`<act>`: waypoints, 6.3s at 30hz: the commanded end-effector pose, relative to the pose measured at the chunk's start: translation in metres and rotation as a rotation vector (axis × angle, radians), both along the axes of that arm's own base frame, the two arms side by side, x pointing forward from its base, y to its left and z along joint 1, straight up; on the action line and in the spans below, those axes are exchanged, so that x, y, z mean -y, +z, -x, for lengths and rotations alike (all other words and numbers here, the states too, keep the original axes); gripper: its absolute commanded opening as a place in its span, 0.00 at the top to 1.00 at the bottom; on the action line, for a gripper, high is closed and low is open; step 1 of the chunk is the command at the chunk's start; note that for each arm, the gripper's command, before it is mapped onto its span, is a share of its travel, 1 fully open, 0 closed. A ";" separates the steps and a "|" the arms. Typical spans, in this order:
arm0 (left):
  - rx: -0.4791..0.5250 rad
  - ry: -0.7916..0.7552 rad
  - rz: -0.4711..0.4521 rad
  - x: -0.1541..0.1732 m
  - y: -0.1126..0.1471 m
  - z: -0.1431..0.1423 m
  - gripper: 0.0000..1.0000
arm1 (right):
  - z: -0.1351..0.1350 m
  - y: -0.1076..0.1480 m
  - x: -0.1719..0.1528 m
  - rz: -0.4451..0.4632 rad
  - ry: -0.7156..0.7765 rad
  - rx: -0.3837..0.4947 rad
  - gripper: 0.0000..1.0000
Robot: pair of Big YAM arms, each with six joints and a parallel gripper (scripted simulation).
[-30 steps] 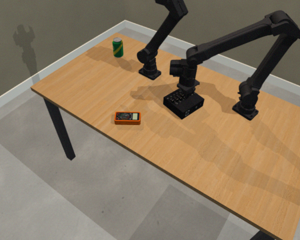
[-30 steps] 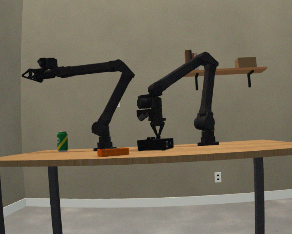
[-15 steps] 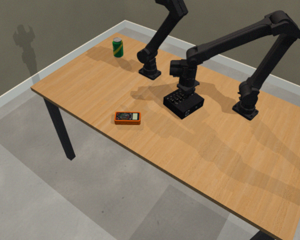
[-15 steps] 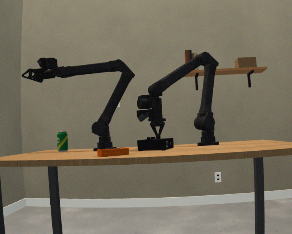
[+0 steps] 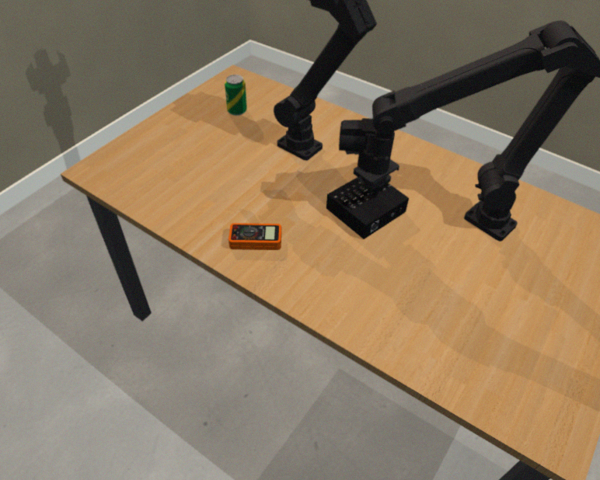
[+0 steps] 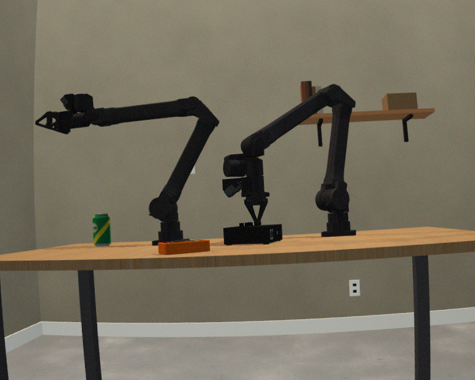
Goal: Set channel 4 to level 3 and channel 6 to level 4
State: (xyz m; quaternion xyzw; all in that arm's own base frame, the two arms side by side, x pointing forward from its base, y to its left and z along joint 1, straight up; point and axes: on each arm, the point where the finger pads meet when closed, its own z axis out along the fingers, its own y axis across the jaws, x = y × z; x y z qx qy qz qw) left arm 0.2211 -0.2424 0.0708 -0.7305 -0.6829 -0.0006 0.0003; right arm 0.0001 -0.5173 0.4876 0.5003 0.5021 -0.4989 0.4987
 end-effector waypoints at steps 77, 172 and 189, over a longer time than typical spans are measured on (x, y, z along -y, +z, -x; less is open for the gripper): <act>0.015 0.002 0.020 0.005 0.000 -0.008 1.00 | 0.002 0.041 0.005 0.055 -0.006 0.009 0.00; 0.033 -0.004 0.045 0.042 0.010 -0.012 1.00 | 0.002 0.041 0.005 0.055 -0.006 0.009 0.00; 0.033 -0.004 0.045 0.042 0.010 -0.012 1.00 | 0.002 0.041 0.005 0.055 -0.006 0.009 0.00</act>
